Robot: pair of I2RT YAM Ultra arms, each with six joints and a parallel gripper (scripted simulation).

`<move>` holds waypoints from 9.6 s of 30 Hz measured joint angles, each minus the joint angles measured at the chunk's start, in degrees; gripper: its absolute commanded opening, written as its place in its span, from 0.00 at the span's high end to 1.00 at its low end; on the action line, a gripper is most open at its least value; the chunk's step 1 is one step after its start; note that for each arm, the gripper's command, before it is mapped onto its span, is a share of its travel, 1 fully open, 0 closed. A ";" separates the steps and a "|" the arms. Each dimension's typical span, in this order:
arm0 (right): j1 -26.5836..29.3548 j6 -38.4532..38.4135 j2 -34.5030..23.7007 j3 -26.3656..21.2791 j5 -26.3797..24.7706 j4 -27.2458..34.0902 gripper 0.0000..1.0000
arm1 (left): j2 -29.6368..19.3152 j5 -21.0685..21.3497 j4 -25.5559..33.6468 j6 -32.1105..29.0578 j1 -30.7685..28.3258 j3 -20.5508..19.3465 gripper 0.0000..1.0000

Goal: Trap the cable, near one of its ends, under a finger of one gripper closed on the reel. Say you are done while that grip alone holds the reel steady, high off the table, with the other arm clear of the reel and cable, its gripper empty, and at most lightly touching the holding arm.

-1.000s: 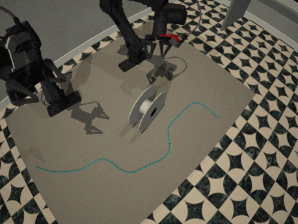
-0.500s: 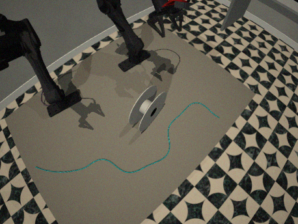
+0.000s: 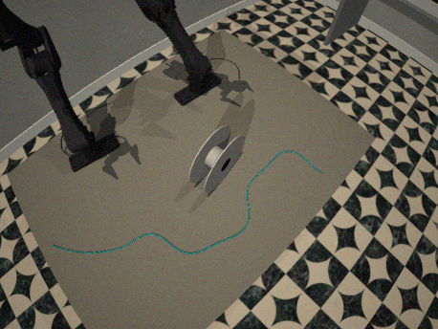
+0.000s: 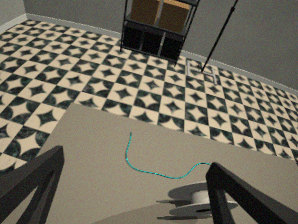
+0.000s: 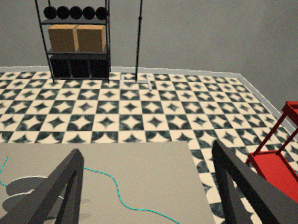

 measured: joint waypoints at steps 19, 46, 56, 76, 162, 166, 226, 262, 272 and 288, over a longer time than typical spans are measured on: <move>-5.46 7.17 2.73 15.52 7.41 -14.49 0.00 | -0.87 -6.58 3.13 -2.56 1.70 13.77 0.00; 2.05 7.85 3.10 16.24 14.91 -16.44 0.00 | -0.87 -8.66 3.19 -2.67 9.46 14.03 0.00; 3.56 7.85 3.10 16.24 15.30 -16.44 0.00 | -0.87 -8.52 3.19 -2.67 22.03 14.03 0.00; 6.91 7.85 3.08 16.24 15.50 -16.44 0.00 | -0.87 -8.39 3.19 -2.67 54.03 14.03 0.00; 9.73 7.85 5.75 -42.12 16.20 40.54 0.00 | 1.55 -9.22 59.23 -2.67 71.54 -44.74 0.00; 9.73 7.85 5.95 -46.12 16.22 44.89 0.00 | 1.77 -9.25 63.63 -2.67 71.54 -48.63 0.00; -0.96 7.89 6.05 -49.77 16.63 52.13 0.70 | 1.84 -9.25 71.63 -2.67 71.54 -52.02 0.00; -11.72 0.46 12.11 -47.10 16.31 46.07 0.70 | 1.84 -9.25 71.63 -2.67 71.54 -52.02 0.00; -11.80 -12.35 20.63 -42.42 16.17 36.11 0.70 | 1.84 -9.25 71.63 -2.67 71.54 -52.02 0.00; -11.80 -38.88 37.24 -32.76 16.17 14.01 0.70 | 1.84 -9.25 71.63 -2.67 71.54 -52.02 0.00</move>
